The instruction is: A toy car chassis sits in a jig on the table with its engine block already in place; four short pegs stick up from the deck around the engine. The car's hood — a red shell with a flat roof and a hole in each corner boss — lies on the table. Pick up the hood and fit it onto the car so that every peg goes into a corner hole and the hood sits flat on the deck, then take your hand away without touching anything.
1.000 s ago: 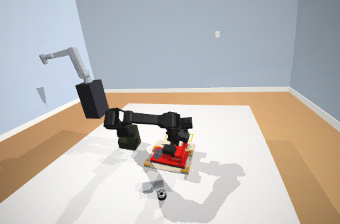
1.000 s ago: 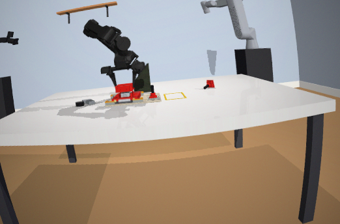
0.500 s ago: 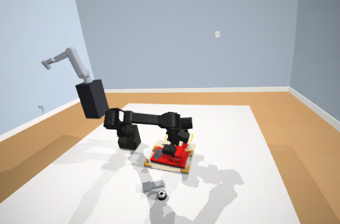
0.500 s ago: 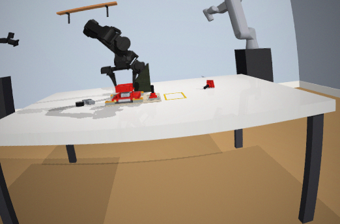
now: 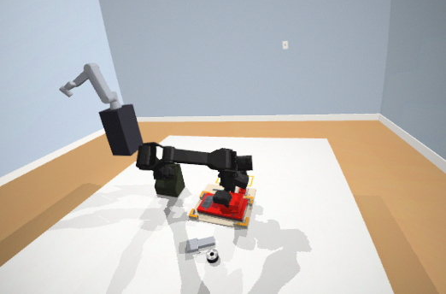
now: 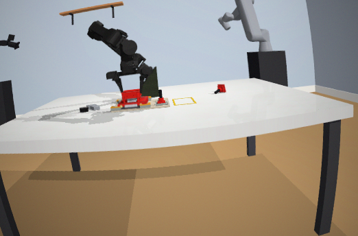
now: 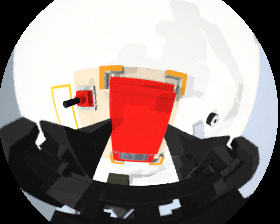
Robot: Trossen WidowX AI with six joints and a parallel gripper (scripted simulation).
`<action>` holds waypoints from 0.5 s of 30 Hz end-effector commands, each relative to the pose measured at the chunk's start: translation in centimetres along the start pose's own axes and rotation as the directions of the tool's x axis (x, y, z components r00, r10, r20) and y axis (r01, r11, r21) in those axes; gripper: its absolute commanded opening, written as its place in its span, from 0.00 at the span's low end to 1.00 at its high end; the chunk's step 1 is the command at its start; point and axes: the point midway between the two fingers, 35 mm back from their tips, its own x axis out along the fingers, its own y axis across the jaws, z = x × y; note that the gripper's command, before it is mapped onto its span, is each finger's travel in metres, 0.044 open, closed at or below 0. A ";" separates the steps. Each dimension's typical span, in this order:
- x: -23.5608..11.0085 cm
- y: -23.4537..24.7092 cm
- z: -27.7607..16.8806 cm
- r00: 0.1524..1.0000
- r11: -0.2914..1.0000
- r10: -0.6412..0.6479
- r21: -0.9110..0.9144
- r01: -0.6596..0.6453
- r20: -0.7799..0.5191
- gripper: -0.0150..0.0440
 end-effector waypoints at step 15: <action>0.7 0.0 0.1 1.000 1.000 -0.006 -0.004 0.006 0.002 0.25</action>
